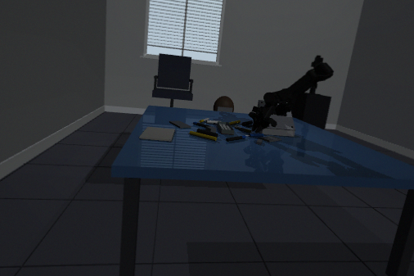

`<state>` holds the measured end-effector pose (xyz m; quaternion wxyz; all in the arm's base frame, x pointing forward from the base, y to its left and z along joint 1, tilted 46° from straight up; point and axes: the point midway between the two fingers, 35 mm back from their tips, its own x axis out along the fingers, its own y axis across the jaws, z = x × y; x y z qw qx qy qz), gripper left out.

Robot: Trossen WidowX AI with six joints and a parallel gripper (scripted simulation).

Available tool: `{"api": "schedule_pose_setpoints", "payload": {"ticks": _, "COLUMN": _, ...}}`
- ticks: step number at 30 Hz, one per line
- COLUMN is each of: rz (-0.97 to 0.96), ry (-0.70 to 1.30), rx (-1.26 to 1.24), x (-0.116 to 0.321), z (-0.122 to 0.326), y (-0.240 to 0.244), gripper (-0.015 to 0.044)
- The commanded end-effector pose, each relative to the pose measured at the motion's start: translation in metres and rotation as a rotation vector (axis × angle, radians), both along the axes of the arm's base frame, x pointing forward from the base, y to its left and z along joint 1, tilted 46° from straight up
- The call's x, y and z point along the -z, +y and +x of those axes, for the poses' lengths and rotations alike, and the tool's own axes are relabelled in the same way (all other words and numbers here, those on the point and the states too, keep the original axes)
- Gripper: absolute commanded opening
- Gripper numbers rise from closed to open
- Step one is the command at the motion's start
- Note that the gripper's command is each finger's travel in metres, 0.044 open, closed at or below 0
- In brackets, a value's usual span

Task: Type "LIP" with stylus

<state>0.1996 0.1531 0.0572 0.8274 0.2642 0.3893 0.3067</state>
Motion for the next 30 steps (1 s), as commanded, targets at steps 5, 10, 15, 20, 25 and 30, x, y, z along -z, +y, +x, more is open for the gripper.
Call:
{"api": "schedule_pose_setpoints", "payload": {"ticks": 5, "rz": -0.001, "ry": 0.008, "rx": 0.004, "x": 0.006, "z": -0.001, "y": 0.004, "gripper": 0.015}}
{"api": "schedule_pose_setpoints", "payload": {"ticks": 10, "rz": -0.001, "ry": 0.008, "rx": 0.004, "x": 0.009, "z": 0.0, "y": 0.007, "gripper": 0.015}}
{"api": "schedule_pose_setpoints", "payload": {"ticks": 15, "rz": -0.001, "ry": 0.009, "rx": 0.004, "x": 0.012, "z": 0.0, "y": 0.01, "gripper": 0.015}}
{"api": "schedule_pose_setpoints", "payload": {"ticks": 20, "rz": 0.0, "ry": 0.009, "rx": 0.004, "x": 0.016, "z": 0.0, "y": 0.013, "gripper": 0.015}}
{"api": "schedule_pose_setpoints", "payload": {"ticks": 25, "rz": -0.001, "ry": 0.004, "rx": -0.001, "x": 0.015, "z": 0.0, "y": 0.013, "gripper": 0.0097}}
{"api": "schedule_pose_setpoints", "payload": {"ticks": 30, "rz": -0.001, "ry": 0.004, "rx": -0.001, "x": 0.015, "z": 0.0, "y": 0.013, "gripper": 0.0005}}
